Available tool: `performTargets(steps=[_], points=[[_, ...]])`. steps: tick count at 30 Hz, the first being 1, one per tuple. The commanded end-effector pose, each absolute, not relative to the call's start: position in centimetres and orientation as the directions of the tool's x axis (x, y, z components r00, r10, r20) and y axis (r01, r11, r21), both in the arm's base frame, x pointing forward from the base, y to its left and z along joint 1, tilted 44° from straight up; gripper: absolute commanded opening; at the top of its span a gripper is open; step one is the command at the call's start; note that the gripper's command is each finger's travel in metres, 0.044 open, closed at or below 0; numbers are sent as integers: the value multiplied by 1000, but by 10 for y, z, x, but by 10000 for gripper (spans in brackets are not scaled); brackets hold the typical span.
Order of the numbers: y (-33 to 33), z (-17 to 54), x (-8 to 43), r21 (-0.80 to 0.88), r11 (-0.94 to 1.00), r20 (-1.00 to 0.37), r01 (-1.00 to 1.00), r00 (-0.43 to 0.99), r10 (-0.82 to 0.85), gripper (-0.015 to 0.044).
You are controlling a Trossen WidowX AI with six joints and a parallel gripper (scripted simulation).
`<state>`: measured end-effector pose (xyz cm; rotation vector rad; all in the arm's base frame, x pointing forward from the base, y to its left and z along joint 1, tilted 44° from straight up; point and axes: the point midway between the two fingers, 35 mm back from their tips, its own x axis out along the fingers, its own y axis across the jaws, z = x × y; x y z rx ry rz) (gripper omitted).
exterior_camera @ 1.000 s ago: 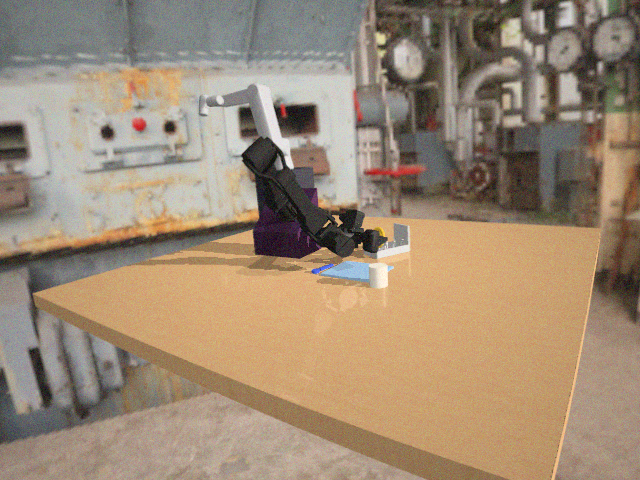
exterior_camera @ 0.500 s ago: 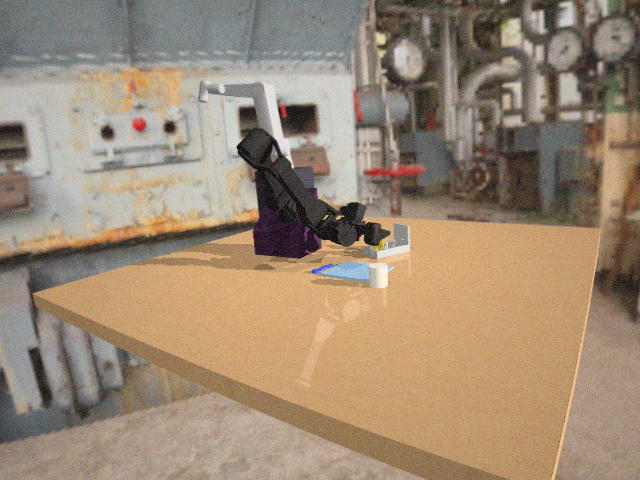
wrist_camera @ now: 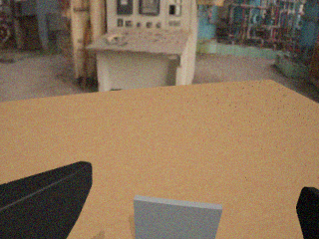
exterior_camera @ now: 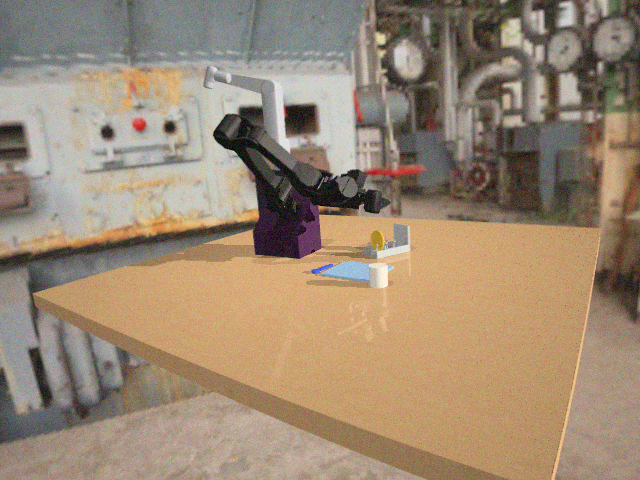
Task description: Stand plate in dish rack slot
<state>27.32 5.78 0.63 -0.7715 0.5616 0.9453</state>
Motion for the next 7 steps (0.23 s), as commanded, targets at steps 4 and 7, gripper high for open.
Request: performTargets(steps=[4, 7], points=[[61, 4, 273, -206, 456, -790, -866, 422, 444, 400], [62, 2, 272, -143, 507, -827, -850, 384, 411, 400]])
